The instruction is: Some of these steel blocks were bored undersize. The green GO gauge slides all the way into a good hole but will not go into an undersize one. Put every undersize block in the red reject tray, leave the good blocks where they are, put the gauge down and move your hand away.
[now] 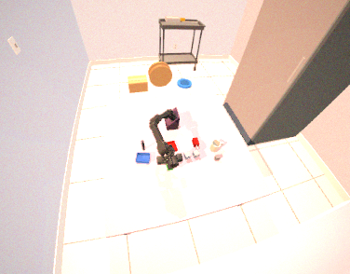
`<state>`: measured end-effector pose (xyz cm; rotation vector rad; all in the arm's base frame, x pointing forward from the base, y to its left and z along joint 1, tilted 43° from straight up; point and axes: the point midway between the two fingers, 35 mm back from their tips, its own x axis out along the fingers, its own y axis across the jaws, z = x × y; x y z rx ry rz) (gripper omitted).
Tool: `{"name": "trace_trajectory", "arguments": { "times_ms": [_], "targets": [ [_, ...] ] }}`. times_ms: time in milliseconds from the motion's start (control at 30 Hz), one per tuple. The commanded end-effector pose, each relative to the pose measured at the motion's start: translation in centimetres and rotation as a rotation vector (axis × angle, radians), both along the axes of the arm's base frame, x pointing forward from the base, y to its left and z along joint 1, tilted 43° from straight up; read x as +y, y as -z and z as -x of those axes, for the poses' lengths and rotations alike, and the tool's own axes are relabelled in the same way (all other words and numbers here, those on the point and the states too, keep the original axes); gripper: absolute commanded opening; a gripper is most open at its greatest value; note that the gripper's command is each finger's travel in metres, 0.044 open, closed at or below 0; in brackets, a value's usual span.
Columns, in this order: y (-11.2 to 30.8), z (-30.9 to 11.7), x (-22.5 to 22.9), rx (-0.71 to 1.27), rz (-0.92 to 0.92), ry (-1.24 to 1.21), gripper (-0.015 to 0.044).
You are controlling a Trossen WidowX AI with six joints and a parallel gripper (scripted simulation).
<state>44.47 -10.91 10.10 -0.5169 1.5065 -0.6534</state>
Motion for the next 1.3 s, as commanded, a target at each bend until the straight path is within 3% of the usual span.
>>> {"name": "trace_trajectory", "arguments": {
  "times_ms": [0, 600, 1133, 1267],
  "targets": [
    [1.4, 0.6, 2.4, 0.173, -0.025, -0.203, 0.0000],
    [8.2, 7.6, 10.9, 1.186, -0.083, -1.351, 0.0000],
    [12.8, 17.2, 14.4, 2.122, -0.095, -2.334, 0.0000],
    [13.1, 18.1, 14.5, 2.212, -0.096, -2.421, 0.0000]
  ]
}}
